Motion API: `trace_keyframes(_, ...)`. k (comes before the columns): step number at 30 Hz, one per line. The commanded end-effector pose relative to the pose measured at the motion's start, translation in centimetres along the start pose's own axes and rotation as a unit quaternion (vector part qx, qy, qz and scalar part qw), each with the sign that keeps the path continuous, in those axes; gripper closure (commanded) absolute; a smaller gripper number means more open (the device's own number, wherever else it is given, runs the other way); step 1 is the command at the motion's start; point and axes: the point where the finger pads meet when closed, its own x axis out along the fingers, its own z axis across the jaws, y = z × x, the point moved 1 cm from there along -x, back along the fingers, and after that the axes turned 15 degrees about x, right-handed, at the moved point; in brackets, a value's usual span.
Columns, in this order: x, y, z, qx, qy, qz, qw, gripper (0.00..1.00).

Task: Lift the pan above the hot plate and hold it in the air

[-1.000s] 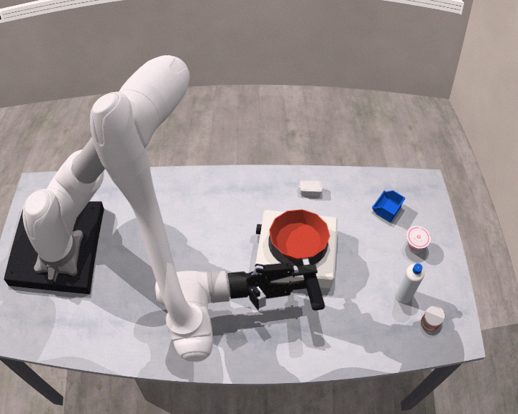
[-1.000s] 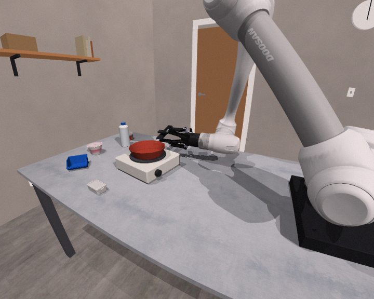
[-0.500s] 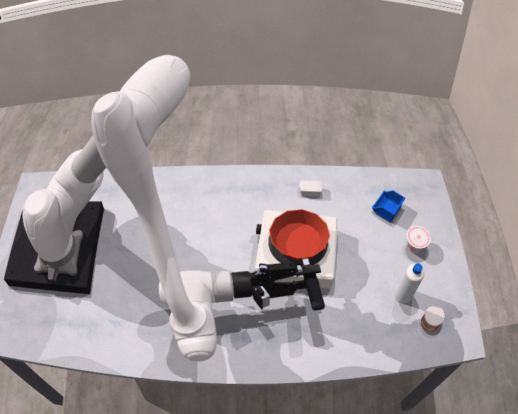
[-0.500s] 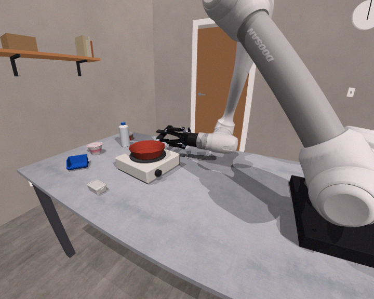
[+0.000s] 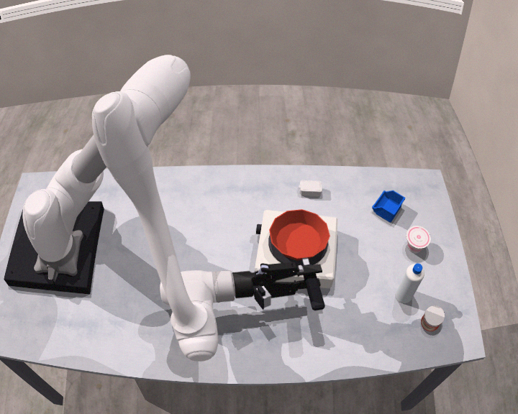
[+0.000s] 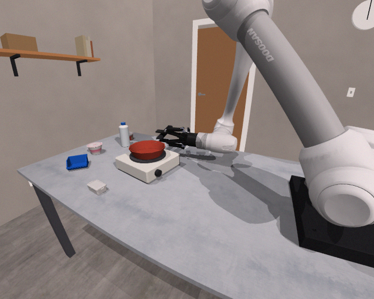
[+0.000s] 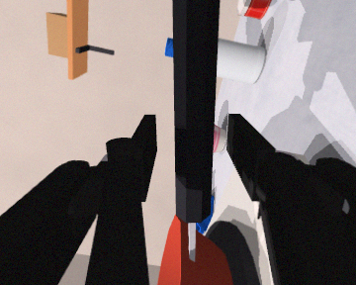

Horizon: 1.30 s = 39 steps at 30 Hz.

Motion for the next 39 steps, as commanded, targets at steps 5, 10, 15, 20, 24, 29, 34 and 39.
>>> trace_keyframes(5,0.04,0.00,-0.11,0.000,0.001,0.000,1.000,0.59)
trace_keyframes(10,0.04,0.00,-0.11,0.000,0.001,0.000,1.000,0.59)
trace_keyframes(15,0.04,0.00,-0.11,0.000,0.001,0.000,1.000,0.59)
trace_keyframes(20,0.04,0.00,-0.11,0.000,0.001,0.000,1.000,0.90)
trace_keyframes(24,0.04,0.00,-0.11,0.000,0.001,0.000,1.000,0.90)
trace_keyframes(29,0.04,0.00,-0.11,0.000,0.001,0.000,1.000,0.90)
trace_keyframes(34,0.04,0.00,-0.11,0.000,0.001,0.000,1.000,0.90)
trace_keyframes(39,0.04,0.00,-0.11,0.000,0.001,0.000,1.000,0.90)
